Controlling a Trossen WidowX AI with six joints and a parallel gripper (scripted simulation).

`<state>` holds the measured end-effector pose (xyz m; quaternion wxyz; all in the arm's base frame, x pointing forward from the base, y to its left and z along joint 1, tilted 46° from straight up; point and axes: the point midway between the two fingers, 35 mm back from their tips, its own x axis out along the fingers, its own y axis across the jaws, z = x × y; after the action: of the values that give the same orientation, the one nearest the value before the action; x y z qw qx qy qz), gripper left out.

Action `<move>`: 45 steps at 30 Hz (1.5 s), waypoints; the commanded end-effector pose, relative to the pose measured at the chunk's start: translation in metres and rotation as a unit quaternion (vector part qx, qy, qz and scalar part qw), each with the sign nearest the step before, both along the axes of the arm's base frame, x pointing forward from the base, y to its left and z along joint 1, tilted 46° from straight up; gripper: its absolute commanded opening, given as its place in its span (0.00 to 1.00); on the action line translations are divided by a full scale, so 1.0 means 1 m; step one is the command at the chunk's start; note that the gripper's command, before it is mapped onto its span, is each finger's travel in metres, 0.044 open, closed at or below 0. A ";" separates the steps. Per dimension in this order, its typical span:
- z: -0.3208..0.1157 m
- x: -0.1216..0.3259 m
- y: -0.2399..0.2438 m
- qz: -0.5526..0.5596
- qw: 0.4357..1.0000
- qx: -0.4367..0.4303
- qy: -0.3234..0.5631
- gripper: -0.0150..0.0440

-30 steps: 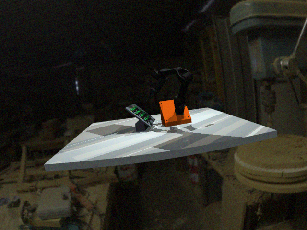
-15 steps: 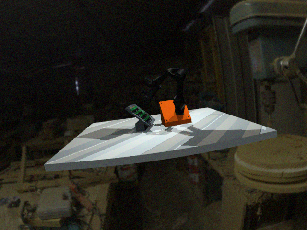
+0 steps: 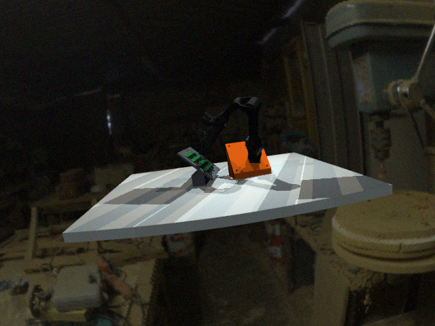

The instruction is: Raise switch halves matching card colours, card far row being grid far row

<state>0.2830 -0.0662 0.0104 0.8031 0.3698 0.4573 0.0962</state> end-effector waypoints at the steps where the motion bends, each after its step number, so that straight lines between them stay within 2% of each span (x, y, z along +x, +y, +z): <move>1: -0.004 0.003 0.002 -0.002 1.000 0.000 0.002 0.25; 45: -0.007 0.006 0.004 -0.002 1.000 0.000 0.002 0.25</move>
<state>0.2882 -0.0614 0.0041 0.8027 0.3702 0.4575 0.0963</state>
